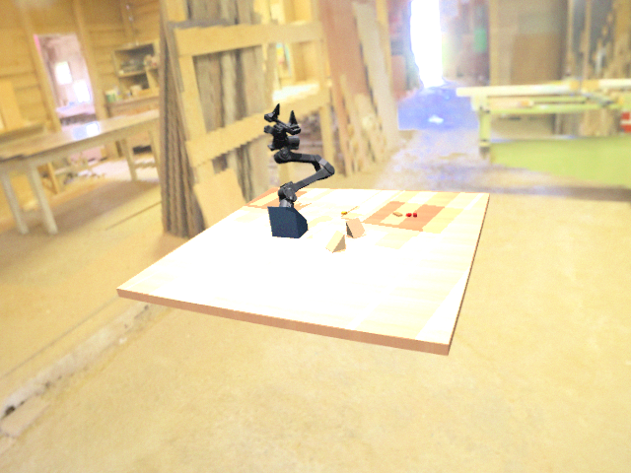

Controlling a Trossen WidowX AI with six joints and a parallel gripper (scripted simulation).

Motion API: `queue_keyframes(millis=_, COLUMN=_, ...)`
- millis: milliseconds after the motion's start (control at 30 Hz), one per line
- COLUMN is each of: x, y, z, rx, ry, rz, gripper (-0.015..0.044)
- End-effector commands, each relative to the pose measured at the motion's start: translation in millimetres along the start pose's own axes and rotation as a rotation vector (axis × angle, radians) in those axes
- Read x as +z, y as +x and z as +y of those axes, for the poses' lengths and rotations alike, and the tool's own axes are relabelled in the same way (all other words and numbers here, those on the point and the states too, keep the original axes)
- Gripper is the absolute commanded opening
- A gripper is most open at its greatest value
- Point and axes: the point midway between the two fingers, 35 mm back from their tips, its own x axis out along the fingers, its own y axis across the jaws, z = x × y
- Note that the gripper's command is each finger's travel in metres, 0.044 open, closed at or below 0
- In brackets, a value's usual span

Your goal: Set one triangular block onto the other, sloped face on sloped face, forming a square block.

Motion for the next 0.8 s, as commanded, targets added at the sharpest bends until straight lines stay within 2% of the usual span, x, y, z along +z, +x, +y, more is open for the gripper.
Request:
queue_keyframes(millis=0, x=1, y=0, z=0, rx=-0.001, ry=0.009, rz=-0.001, gripper=0.0426)
queue_keyframes(millis=133, x=16, y=12, z=-1, rx=-0.024, ry=0.212, rz=-0.031, gripper=0.0440)
queue_keyframes(millis=400, x=78, y=58, z=-38, rx=-0.112, ry=0.971, rz=-0.230, gripper=0.0440)
queue_keyframes(millis=633, x=126, y=84, z=-98, rx=-0.117, ry=1.596, rz=-0.536, gripper=0.0440)
queue_keyframes(millis=767, x=151, y=90, z=-156, rx=-0.070, ry=1.952, rz=-0.801, gripper=0.0440)
